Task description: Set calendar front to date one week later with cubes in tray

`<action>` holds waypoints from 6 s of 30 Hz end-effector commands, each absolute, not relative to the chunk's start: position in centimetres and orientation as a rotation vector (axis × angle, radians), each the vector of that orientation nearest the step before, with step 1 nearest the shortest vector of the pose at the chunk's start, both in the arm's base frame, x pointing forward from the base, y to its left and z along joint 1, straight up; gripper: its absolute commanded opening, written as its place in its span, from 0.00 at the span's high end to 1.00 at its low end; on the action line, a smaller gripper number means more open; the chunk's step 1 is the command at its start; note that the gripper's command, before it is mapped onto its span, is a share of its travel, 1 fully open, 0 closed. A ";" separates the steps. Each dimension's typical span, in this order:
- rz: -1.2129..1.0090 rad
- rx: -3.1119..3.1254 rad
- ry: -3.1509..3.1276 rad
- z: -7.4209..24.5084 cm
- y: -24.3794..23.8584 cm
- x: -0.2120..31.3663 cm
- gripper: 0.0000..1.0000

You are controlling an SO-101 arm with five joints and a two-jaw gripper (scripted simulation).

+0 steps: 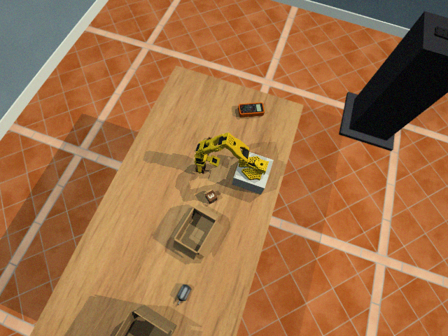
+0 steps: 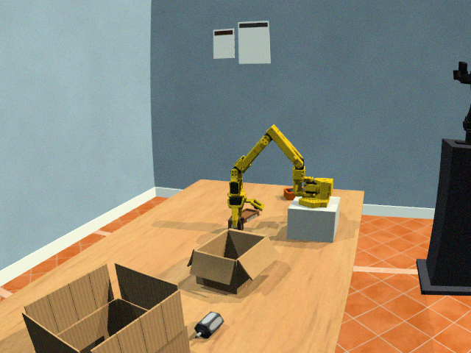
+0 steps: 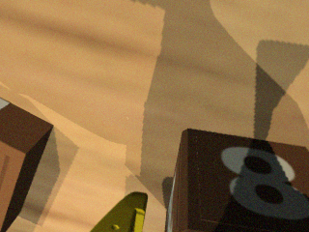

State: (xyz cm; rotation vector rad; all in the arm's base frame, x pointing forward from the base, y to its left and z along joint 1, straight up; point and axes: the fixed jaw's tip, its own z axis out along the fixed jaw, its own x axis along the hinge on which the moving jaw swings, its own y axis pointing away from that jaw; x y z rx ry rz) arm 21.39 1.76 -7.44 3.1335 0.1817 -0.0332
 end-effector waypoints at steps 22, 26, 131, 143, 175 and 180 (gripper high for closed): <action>-0.019 3.135 0.186 -7.6 1.8 21.6 0.67; -0.019 3.135 0.186 -7.6 1.9 21.6 0.69; -0.019 3.136 0.174 -2.5 1.9 21.7 1.00; -0.019 3.139 0.090 -2.5 2.1 21.6 1.00; -0.017 3.031 -0.805 -2.7 4.5 21.1 1.00; -0.016 2.953 -1.050 -2.8 5.2 21.0 1.00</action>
